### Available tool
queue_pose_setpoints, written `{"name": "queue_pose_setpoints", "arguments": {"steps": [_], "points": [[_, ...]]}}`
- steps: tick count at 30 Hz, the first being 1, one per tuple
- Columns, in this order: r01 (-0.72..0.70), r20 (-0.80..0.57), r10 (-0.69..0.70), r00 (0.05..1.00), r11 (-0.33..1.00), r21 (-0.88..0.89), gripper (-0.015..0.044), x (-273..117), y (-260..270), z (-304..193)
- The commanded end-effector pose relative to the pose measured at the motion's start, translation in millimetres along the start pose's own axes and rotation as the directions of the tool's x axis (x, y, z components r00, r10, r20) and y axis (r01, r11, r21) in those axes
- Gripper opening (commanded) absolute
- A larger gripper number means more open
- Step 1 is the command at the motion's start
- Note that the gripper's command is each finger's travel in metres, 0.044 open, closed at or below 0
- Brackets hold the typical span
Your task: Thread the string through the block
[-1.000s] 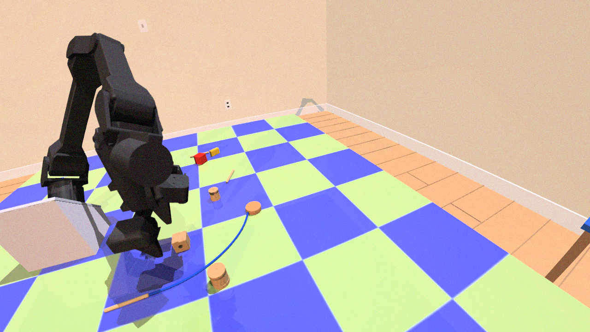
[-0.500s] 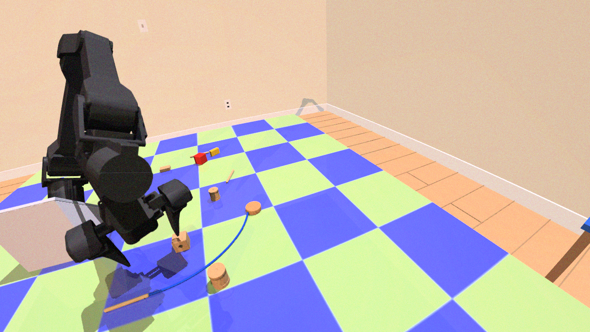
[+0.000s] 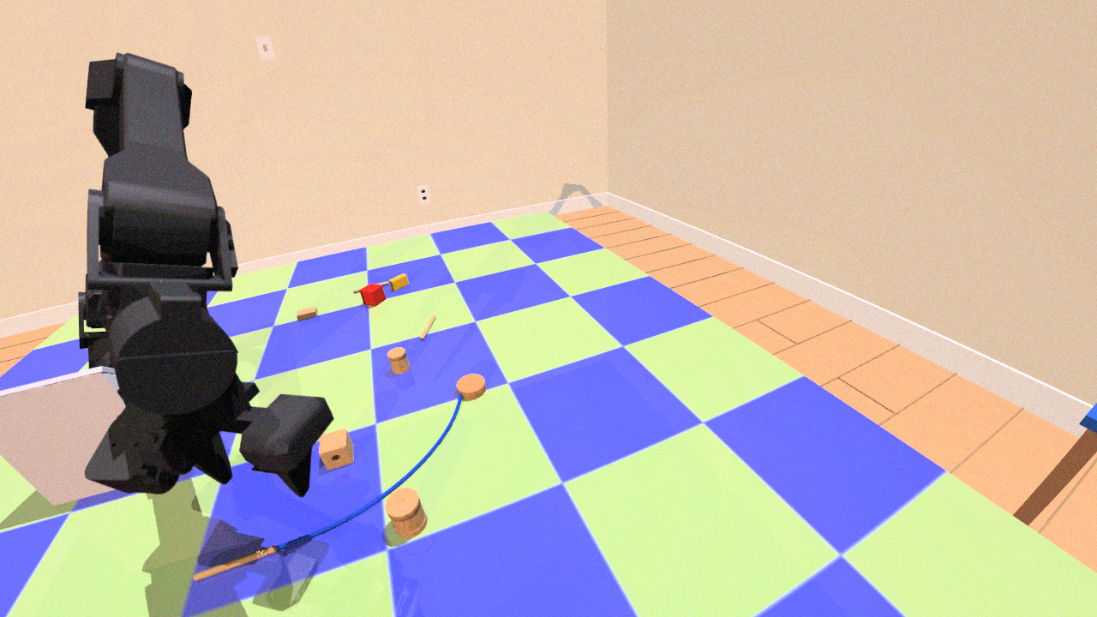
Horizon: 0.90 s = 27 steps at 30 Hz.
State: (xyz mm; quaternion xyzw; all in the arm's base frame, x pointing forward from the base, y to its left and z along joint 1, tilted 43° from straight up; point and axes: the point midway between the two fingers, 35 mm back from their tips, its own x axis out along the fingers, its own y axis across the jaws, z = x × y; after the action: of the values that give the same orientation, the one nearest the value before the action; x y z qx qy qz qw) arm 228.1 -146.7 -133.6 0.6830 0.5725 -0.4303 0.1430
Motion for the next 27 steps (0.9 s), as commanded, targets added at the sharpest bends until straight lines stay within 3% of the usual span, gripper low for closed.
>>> {"name": "queue_pose_setpoints", "arguments": {"steps": [1,3,19,27], "points": [[0.013,-0.002,-0.019,1.000,0.613,0.790,0.0440,5.5,-6.9,28.6],[0.012,-0.002,-0.019,1.000,0.559,0.829,0.0440,5.6,-7.2,29.8],[0.012,-0.002,-0.019,1.000,0.558,0.830,0.0440,5.6,-7.2,29.8],[0.012,-0.002,-0.019,1.000,0.558,0.830,0.0230,5.6,-7.2,29.8]]}}
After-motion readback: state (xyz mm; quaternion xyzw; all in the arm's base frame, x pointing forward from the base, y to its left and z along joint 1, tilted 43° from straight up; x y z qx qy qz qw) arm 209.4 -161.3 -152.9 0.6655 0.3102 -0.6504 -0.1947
